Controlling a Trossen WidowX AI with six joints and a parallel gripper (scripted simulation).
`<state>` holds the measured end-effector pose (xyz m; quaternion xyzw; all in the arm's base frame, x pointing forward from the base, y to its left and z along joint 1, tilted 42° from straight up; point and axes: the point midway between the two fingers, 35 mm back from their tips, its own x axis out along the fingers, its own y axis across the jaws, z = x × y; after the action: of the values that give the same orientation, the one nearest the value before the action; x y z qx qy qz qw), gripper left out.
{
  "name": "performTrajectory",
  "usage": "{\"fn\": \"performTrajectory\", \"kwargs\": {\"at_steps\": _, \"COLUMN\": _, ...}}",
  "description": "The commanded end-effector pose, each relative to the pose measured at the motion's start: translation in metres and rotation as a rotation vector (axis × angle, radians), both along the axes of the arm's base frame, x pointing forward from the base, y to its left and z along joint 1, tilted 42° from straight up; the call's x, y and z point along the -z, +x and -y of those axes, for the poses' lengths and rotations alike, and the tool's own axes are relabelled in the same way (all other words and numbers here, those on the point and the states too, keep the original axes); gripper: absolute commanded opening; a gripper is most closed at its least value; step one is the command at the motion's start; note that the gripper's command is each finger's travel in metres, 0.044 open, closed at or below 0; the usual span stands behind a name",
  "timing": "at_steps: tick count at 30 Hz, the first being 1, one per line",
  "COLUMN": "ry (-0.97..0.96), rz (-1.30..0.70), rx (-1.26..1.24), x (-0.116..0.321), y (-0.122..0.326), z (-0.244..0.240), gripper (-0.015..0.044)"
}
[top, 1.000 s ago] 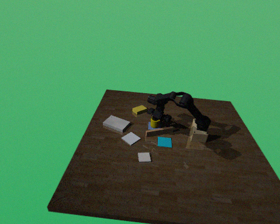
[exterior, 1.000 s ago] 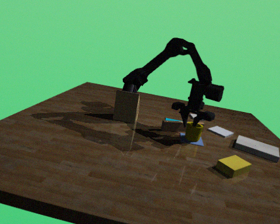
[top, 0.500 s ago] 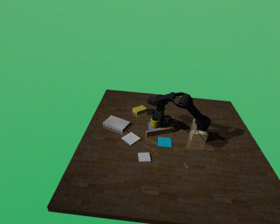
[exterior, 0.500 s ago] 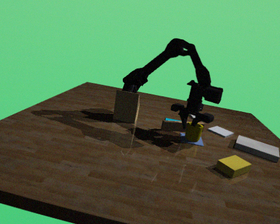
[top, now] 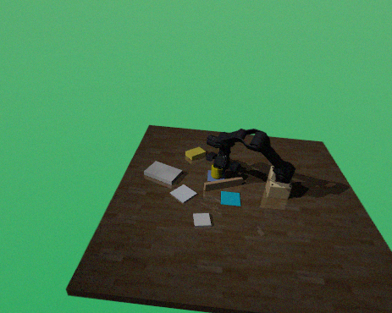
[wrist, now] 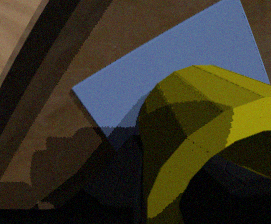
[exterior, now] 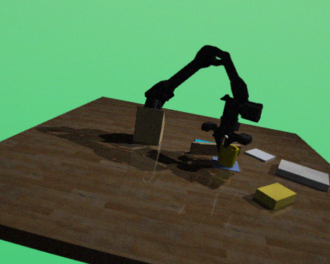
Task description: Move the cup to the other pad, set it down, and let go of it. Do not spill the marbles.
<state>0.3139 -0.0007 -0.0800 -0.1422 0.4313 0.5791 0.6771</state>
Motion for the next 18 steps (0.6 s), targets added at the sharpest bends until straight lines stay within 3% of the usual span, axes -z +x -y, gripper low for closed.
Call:
{"fn": "performTrajectory", "kwargs": {"at_steps": 1, "ry": 0.000, "rz": 0.001, "rx": 0.000, "x": 0.000, "y": 0.000, "z": 0.000, "gripper": 0.0027}}
{"fn": "performTrajectory", "kwargs": {"at_steps": 4, "ry": 0.000, "rz": 0.001, "rx": 0.000, "x": 0.000, "y": 0.000, "z": 0.000, "gripper": 0.0000}}
{"fn": "performTrajectory", "kwargs": {"at_steps": 18, "ry": 0.000, "rz": -0.003, "rx": 0.004, "x": -0.037, "y": 0.002, "z": 0.035, "gripper": 0.0000}}
